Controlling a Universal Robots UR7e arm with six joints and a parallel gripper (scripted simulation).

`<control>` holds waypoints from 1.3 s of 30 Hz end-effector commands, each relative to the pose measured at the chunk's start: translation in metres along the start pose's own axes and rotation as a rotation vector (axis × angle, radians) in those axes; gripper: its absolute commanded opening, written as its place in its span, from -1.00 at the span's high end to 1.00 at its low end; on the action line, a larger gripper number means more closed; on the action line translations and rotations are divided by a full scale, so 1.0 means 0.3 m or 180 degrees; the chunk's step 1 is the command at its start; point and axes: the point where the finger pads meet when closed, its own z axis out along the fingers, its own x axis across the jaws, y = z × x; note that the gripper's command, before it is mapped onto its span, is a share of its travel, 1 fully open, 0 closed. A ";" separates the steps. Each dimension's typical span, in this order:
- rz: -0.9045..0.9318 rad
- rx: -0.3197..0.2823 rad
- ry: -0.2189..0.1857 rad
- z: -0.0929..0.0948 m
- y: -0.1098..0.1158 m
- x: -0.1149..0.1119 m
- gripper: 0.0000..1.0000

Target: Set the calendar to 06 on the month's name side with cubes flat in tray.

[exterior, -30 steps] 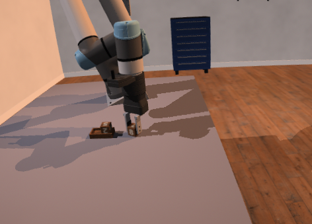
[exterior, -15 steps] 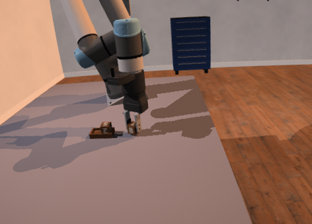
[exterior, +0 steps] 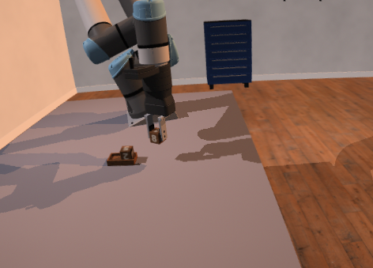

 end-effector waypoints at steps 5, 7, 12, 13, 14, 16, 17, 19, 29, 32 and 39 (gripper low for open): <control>0.0001 0.0004 -0.0004 -0.114 -0.001 0.000 -0.20; 0.0001 0.0004 -0.0004 -0.121 -0.001 0.000 -0.20; 0.0001 0.0004 -0.0004 -0.134 -0.001 0.000 -0.20; 0.0001 0.0004 -0.0004 -0.134 -0.001 0.000 -0.20; 0.0001 0.0004 -0.0004 -0.134 -0.001 0.000 -0.20; 0.0001 0.0004 -0.0004 -0.134 -0.001 0.000 -0.20; 0.0001 0.0004 -0.0004 -0.134 -0.001 0.000 -0.20; 0.0001 0.0004 -0.0004 -0.134 -0.001 0.000 -0.20; -0.0015 0.0004 -0.0004 -0.134 -0.002 0.000 -0.20; -0.0045 0.0004 -0.0005 -0.135 -0.004 0.001 -0.20; -0.0203 0.0001 -0.0006 -0.135 -0.014 0.006 -0.20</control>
